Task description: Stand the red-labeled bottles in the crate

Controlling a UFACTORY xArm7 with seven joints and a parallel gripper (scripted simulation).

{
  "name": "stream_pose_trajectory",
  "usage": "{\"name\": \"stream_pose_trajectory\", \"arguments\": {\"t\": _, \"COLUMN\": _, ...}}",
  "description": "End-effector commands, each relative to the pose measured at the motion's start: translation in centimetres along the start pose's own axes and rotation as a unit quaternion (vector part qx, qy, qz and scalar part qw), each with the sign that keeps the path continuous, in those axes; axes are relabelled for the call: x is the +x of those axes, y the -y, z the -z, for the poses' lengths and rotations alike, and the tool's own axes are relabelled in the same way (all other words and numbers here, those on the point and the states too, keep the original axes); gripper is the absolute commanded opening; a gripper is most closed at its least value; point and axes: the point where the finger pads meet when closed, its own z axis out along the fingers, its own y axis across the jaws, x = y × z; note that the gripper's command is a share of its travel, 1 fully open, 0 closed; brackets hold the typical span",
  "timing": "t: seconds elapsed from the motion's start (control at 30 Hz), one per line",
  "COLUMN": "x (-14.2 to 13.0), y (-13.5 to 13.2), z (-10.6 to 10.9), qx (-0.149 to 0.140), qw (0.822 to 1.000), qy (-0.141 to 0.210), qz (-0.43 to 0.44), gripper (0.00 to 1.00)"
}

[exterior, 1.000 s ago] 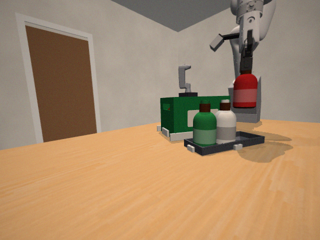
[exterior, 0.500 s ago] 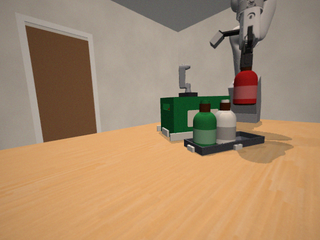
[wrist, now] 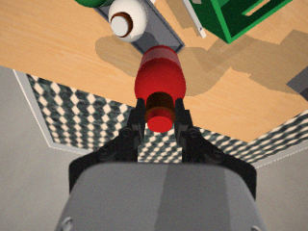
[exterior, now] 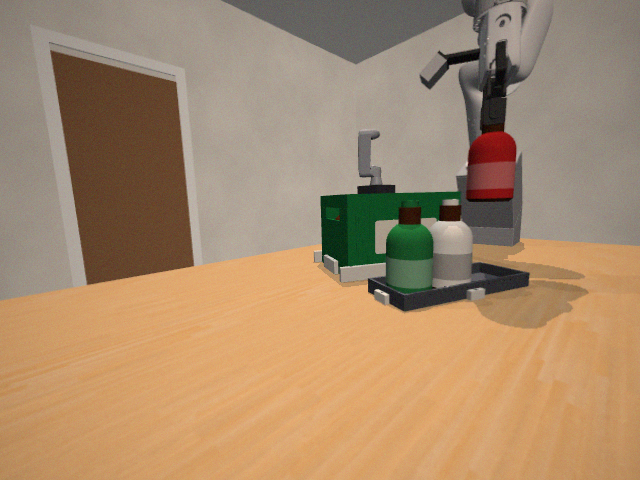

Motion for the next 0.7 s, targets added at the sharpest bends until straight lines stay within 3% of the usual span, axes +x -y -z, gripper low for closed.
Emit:
{"name": "stream_pose_trajectory", "arguments": {"t": 0.0, "x": 0.01, "y": 0.14, "z": 0.66, "qx": 0.002, "qw": 1.0, "qy": 0.0, "qz": 0.0, "gripper": 0.0}}
{"name": "stream_pose_trajectory", "arguments": {"t": 0.67, "x": 0.0, "y": 0.14, "z": 1.23, "qx": 0.002, "qw": 1.0, "qy": 0.0, "qz": 0.0, "gripper": 0.0}}
